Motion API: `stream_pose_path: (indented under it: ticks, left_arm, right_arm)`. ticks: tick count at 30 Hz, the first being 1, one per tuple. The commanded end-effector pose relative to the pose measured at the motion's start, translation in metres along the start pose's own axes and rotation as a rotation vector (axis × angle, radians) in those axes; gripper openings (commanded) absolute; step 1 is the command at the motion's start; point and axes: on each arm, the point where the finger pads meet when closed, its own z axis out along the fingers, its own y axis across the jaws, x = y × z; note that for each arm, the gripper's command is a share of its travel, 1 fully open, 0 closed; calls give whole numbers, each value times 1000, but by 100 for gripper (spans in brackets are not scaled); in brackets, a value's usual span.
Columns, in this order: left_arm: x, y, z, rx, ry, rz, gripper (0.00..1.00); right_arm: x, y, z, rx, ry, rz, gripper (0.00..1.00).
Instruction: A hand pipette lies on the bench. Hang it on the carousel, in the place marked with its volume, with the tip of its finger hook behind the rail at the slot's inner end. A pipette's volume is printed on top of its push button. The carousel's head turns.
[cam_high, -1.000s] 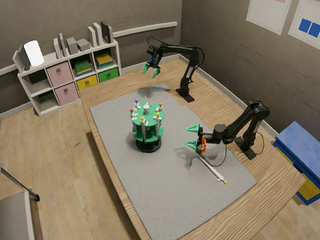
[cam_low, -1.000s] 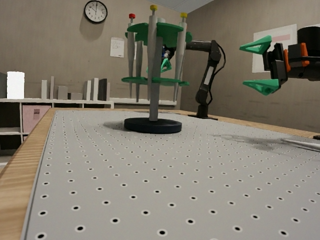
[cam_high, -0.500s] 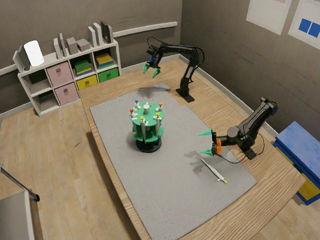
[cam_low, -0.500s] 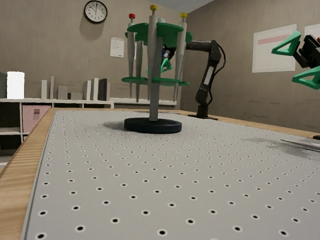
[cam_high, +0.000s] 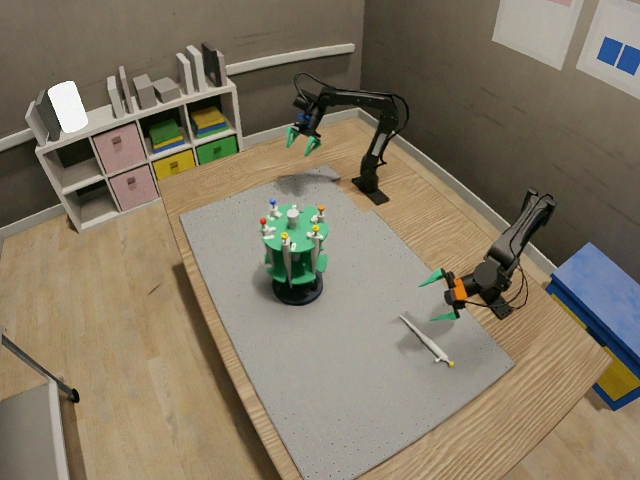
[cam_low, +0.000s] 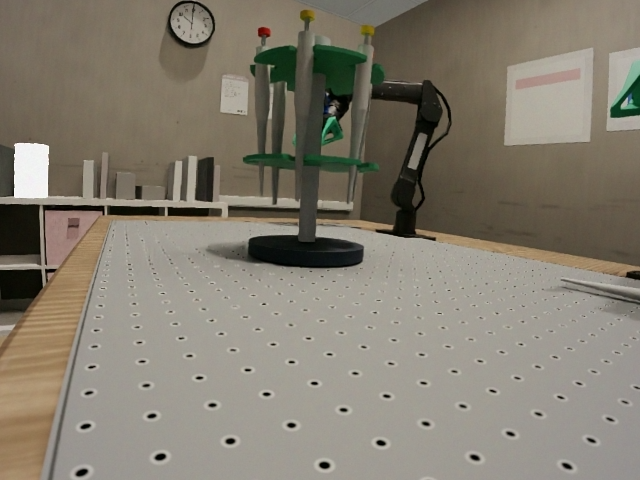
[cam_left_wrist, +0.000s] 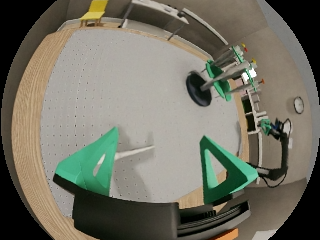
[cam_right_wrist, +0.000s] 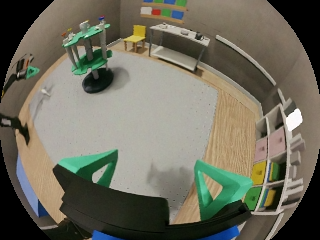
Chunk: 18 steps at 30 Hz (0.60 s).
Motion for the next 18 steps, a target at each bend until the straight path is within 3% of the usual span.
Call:
stream_pose_path:
  ticks: [1,7,18]
  left_arm:
    - [-3,13,-31,-88,130,231,100]
    - [-5,32,-53,-172,175,384,100]
    - [-14,82,-113,-157,167,383,100]
  right_arm:
    - [-5,-4,-1,-2,-23,-8,100]
    - [-5,-4,-1,-2,-23,-8,100]
    - [-5,-4,-1,-2,-23,-8,100]
